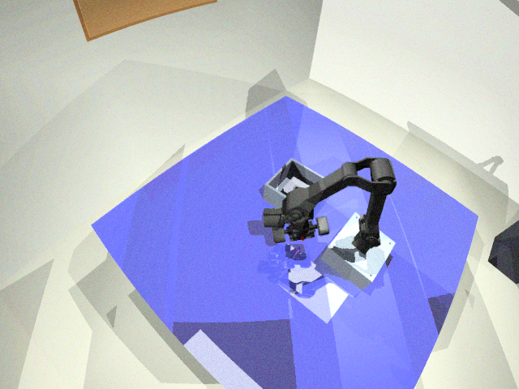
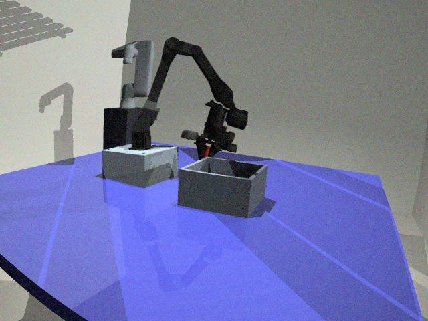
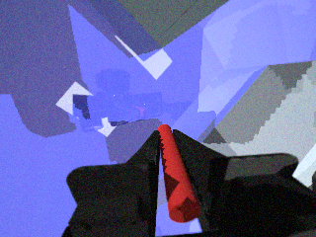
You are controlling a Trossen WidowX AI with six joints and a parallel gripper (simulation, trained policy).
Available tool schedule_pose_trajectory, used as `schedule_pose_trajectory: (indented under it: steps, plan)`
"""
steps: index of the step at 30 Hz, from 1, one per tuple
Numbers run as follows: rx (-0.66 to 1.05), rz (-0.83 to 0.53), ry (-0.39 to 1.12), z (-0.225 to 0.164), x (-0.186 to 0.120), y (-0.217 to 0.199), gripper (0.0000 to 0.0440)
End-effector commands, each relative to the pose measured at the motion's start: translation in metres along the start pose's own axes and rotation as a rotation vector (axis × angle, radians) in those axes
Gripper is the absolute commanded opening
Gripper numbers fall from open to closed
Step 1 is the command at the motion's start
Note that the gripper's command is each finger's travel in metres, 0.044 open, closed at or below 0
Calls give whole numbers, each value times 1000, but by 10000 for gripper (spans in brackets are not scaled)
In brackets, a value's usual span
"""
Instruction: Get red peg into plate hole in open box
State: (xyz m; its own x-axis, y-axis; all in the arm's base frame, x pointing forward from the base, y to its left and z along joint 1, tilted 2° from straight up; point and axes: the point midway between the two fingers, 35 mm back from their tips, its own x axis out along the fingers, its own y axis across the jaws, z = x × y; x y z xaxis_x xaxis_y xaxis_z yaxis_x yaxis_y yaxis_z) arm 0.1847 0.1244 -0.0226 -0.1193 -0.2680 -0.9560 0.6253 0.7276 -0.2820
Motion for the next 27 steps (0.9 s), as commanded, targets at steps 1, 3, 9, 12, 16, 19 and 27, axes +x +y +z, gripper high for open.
schedule_pose_trajectory:
  steps: [1,3,9,12,16,19,27]
  plan:
    - [-1,8,-17,7,-10,1,0]
    - [2,10,-27,12,-17,1,0]
    - [28,18,-55,29,-39,1,0]
    - [50,25,-68,39,-49,2,0]
    - [90,34,-83,54,-61,2,0]
    - [124,39,-93,67,-69,1,0]
    - [213,56,-112,107,-78,-5,0]
